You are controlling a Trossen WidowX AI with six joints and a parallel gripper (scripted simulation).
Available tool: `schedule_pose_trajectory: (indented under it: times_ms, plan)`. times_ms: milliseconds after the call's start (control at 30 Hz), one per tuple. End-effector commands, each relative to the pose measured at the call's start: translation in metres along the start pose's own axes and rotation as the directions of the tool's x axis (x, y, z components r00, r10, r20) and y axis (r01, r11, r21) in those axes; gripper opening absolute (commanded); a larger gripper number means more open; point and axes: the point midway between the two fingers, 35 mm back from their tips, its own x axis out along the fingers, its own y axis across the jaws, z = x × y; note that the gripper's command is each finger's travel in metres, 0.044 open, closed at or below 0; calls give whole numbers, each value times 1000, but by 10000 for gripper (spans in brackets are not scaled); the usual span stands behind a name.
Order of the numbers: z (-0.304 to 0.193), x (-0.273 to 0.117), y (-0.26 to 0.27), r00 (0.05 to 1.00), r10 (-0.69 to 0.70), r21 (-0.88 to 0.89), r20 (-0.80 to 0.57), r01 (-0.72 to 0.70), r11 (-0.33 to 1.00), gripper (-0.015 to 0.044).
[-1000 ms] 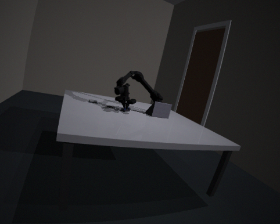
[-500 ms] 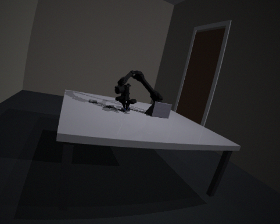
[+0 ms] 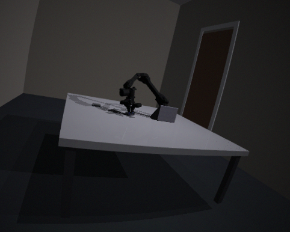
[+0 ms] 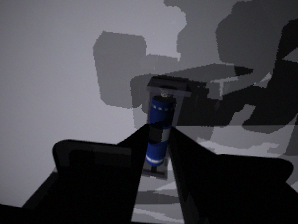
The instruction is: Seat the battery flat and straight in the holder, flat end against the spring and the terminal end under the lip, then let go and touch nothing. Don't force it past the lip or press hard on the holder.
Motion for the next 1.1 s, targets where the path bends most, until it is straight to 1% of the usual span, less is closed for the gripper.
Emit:
schedule_pose_trajectory:
  times_ms: [0, 400, 1067]
  plan:
    - [1, 1, 0, 1000, 3, 3, 29, -3, 1000, 62]
    - [-2, 2, -1, 996, 2, -2, 84, -2, 1000, 62]
    - [-16, 5, -2, 996, 5, -4, 88, -4, 1000, 62]
